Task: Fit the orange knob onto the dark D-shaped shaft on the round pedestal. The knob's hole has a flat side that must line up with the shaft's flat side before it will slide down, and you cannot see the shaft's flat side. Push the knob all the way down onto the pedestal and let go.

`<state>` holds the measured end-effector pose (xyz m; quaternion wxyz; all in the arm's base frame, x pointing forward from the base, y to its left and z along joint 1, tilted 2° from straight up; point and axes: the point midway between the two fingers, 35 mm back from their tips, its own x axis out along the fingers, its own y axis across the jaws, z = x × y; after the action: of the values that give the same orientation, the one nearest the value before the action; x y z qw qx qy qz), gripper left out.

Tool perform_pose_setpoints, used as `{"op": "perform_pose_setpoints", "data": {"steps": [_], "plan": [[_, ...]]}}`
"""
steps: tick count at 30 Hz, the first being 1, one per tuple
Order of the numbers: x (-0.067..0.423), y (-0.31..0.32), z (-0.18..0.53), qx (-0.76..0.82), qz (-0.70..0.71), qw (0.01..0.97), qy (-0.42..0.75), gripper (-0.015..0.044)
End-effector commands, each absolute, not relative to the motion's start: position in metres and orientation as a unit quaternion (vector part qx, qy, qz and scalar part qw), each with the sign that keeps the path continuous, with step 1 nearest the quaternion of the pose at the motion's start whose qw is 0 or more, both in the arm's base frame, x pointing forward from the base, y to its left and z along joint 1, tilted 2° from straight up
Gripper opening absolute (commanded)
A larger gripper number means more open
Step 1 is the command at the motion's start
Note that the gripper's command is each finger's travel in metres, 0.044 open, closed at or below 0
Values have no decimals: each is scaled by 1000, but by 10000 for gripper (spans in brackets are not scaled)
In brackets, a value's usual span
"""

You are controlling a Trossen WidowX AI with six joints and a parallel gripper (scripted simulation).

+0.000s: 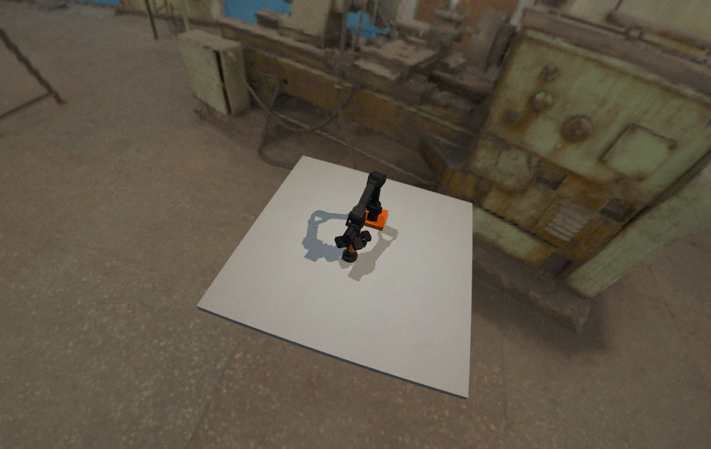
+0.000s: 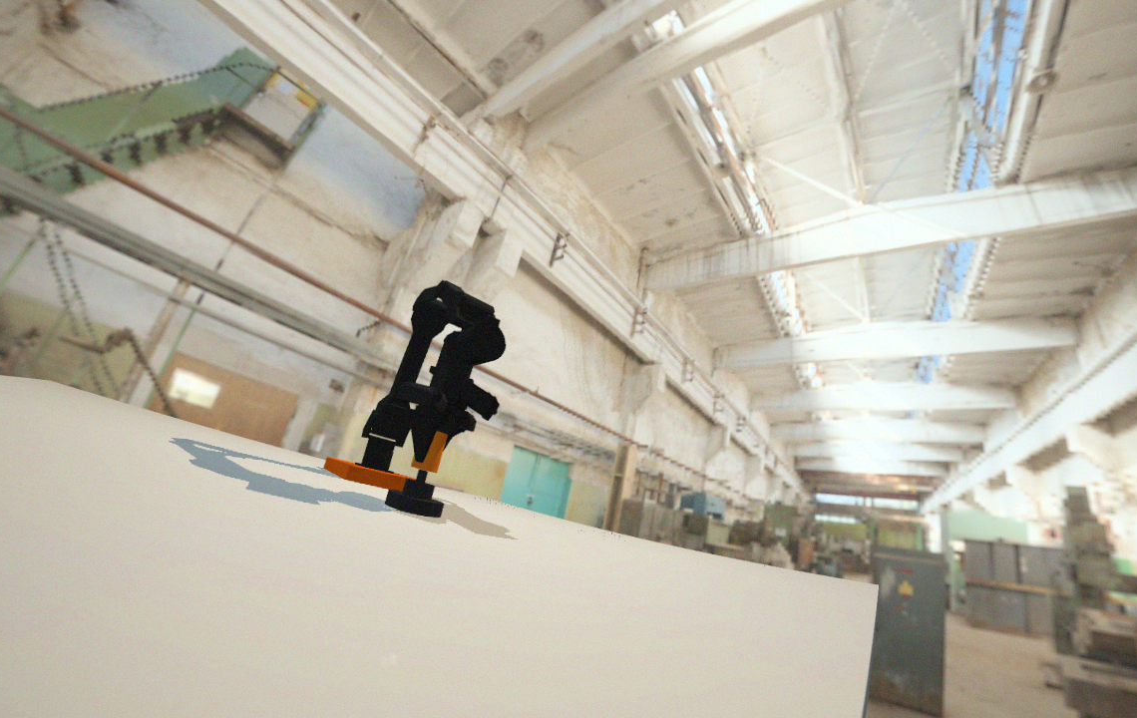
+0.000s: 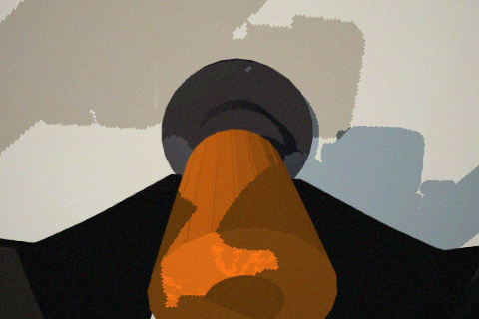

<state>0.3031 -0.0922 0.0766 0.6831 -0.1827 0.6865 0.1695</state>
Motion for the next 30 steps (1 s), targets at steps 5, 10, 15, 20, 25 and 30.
{"op": "perform_pose_setpoints", "data": {"steps": [5, 10, 15, 20, 25, 30], "plan": [[307, -94, 77, -185, 169, 684, 685, 0], [307, -94, 75, -185, 169, 684, 685, 0], [305, -93, 75, -185, 169, 684, 685, 0], [303, -93, 75, -185, 169, 684, 685, 0], [302, -92, 74, -185, 169, 684, 685, 0], [302, -92, 77, -185, 169, 684, 685, 0]]}}
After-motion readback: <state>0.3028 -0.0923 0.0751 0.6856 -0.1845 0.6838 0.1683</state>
